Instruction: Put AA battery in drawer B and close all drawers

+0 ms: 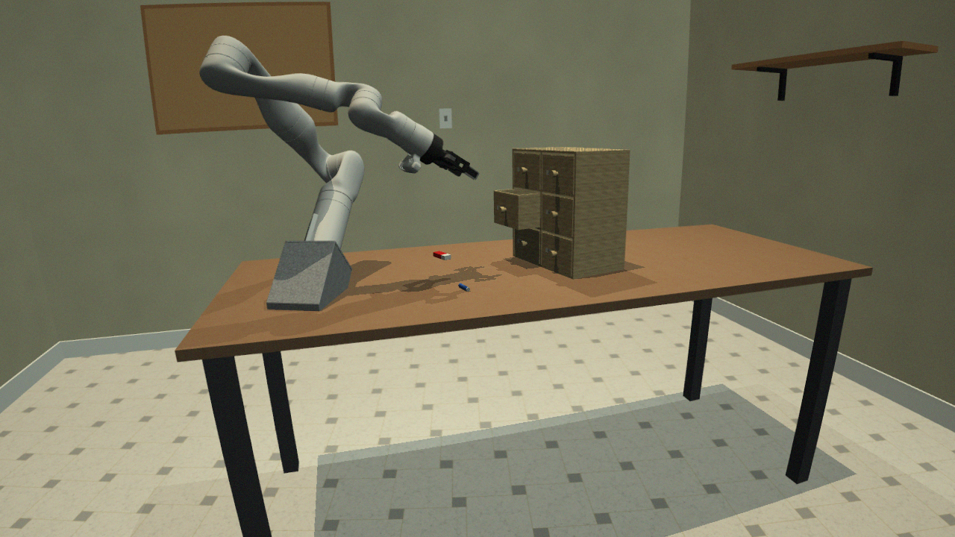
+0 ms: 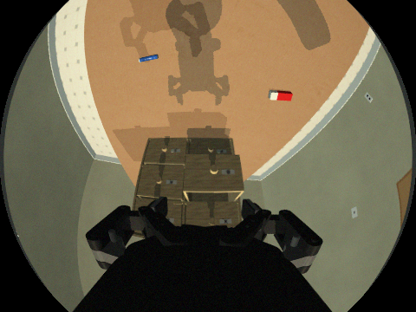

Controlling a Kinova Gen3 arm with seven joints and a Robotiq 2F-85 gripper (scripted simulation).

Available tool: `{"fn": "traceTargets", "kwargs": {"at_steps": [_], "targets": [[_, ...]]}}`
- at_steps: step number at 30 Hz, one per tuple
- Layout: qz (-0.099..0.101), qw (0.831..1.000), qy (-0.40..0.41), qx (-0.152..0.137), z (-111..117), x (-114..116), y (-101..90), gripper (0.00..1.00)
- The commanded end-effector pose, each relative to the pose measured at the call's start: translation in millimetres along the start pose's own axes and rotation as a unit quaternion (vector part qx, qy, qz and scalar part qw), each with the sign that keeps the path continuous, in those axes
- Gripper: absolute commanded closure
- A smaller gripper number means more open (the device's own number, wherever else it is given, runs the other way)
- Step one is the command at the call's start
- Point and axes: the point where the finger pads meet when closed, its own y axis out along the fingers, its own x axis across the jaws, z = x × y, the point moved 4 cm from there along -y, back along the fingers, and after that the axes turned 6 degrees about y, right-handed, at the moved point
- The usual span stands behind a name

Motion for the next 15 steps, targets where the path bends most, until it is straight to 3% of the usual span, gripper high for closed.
{"fn": "traceTargets", "kwargs": {"at_steps": [1,5,15], "targets": [[0.012,0.999,-0.009,0.03,-4,-3,-0.2,0.0],[0.014,0.999,-0.009,0.046,-6,-3,-0.7,0.0],[0.024,0.991,-0.008,0.133,-17,-1,-2.6,0.0]]}}
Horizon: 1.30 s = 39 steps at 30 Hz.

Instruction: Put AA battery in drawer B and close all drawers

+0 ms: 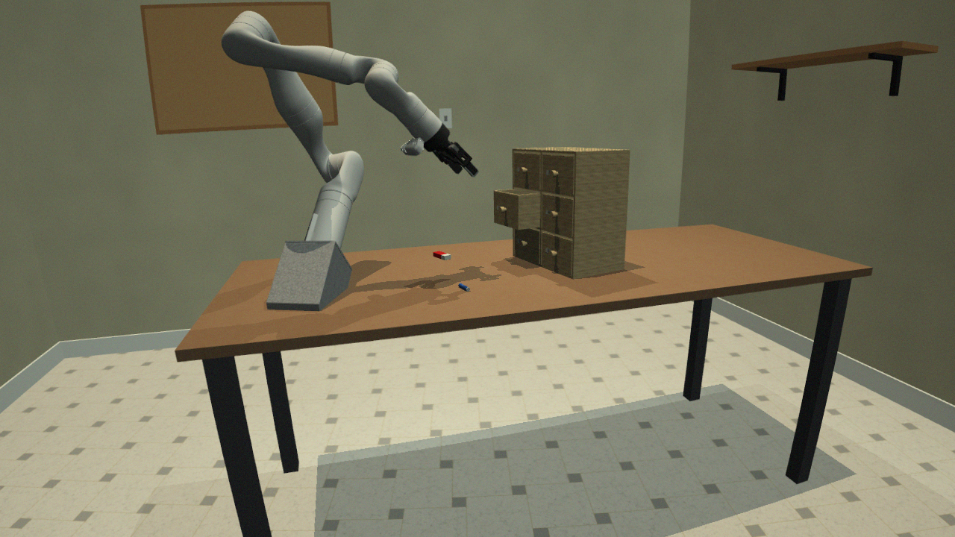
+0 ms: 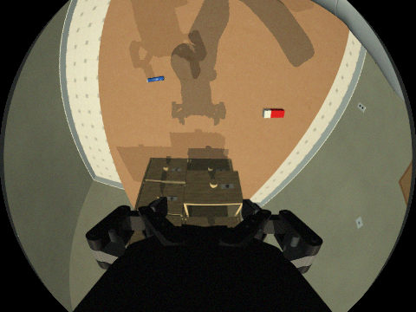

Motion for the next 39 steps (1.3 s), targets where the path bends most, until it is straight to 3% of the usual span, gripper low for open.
{"fn": "traceTargets", "kwargs": {"at_steps": [1,5,7,22,24,39], "targets": [[0.012,0.999,-0.008,0.031,-6,-2,0.4,0.0],[0.016,0.998,-0.007,0.067,-10,-2,-1.0,0.0],[0.016,0.998,-0.007,0.067,-10,-2,-1.0,0.0],[0.031,0.98,-0.006,0.197,-26,0,-4.4,0.0],[0.031,0.98,-0.006,0.197,-26,0,-4.4,0.0],[0.042,0.953,-0.005,0.299,-39,2,-5.4,0.0]]}}
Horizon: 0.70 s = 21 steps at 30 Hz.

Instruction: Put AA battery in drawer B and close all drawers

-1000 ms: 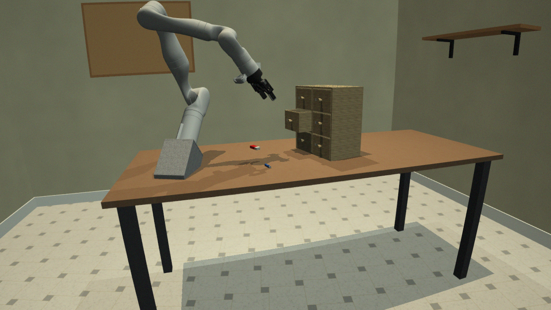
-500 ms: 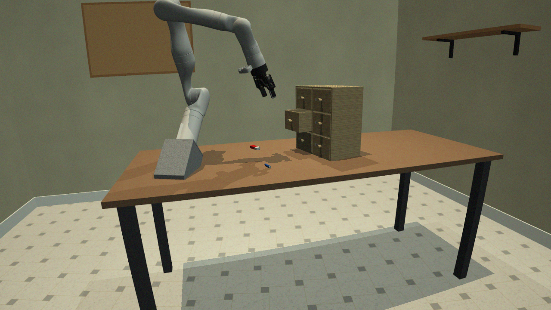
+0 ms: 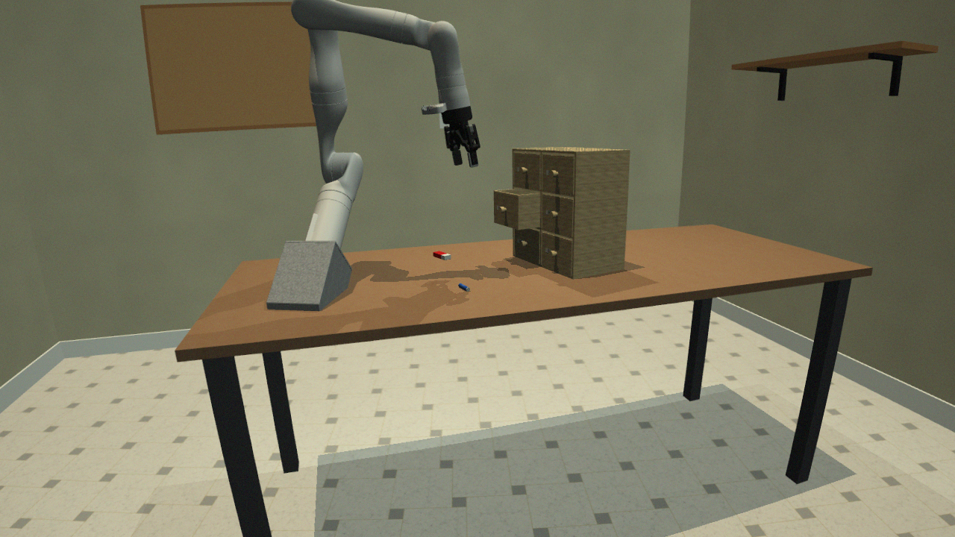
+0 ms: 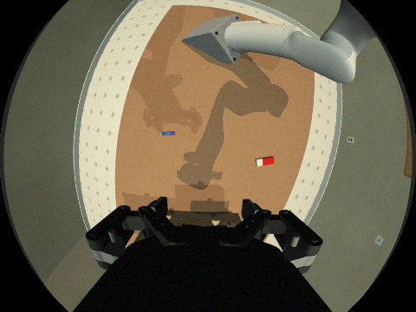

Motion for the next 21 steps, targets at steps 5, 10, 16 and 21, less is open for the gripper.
{"fn": "traceTargets", "kwargs": {"at_steps": [5,10,16,21], "targets": [[0.005,1.0,-0.006,0.028,-8.0,2.0,0.7,0.0],[0.007,0.999,-0.006,0.05,-10.0,2.2,-0.6,0.0],[0.009,0.998,-0.006,0.069,-11.7,2.4,-1.6,0.0],[0.01,0.997,-0.006,0.076,-12.3,2.5,-2.0,0.0]]}}
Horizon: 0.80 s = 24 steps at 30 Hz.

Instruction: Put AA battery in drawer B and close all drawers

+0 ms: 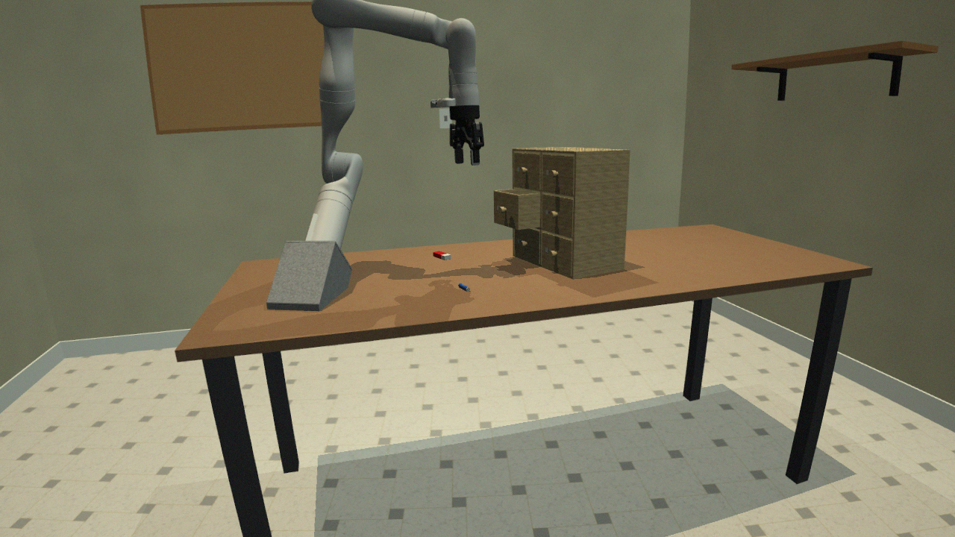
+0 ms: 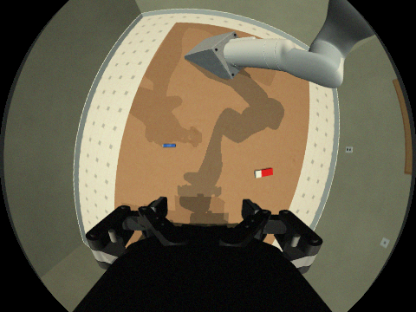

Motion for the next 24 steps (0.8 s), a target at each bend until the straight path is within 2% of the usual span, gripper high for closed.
{"fn": "traceTargets", "kwargs": {"at_steps": [1,24], "targets": [[0.001,1.0,-0.002,0.005,-2.2,0.7,0.2,0.0],[0.002,1.0,-0.002,0.014,-3.0,0.9,-0.5,0.0]]}}
